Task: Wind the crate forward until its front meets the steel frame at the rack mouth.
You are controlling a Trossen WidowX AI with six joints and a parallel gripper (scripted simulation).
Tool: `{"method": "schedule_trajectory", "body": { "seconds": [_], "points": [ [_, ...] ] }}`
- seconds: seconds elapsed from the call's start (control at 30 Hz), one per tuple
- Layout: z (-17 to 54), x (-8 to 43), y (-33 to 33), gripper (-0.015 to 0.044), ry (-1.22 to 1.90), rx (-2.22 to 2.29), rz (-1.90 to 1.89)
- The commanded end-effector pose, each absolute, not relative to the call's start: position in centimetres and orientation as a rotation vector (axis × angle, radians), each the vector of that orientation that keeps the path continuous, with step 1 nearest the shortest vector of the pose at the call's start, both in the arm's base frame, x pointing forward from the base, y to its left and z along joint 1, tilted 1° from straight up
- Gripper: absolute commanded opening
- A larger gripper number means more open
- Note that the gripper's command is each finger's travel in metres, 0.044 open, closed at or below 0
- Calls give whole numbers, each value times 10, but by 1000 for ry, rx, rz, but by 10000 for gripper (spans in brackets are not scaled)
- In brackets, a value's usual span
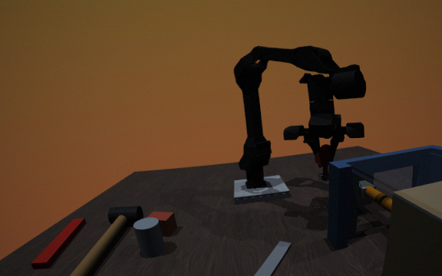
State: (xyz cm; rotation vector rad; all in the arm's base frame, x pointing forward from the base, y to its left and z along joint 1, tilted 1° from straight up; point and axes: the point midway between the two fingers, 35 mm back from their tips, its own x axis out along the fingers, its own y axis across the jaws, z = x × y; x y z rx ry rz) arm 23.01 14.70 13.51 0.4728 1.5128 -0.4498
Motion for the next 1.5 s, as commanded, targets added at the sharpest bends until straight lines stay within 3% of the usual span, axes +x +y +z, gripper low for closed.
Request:
{"method": "schedule_trajectory", "body": {
  "seconds": [0.0, 1.47],
  "points": [
    [135, 230, 147, 0, 1513, 475, -448],
    [132, 266, 171, 0, 1514, 476, -443]
  ]
}}
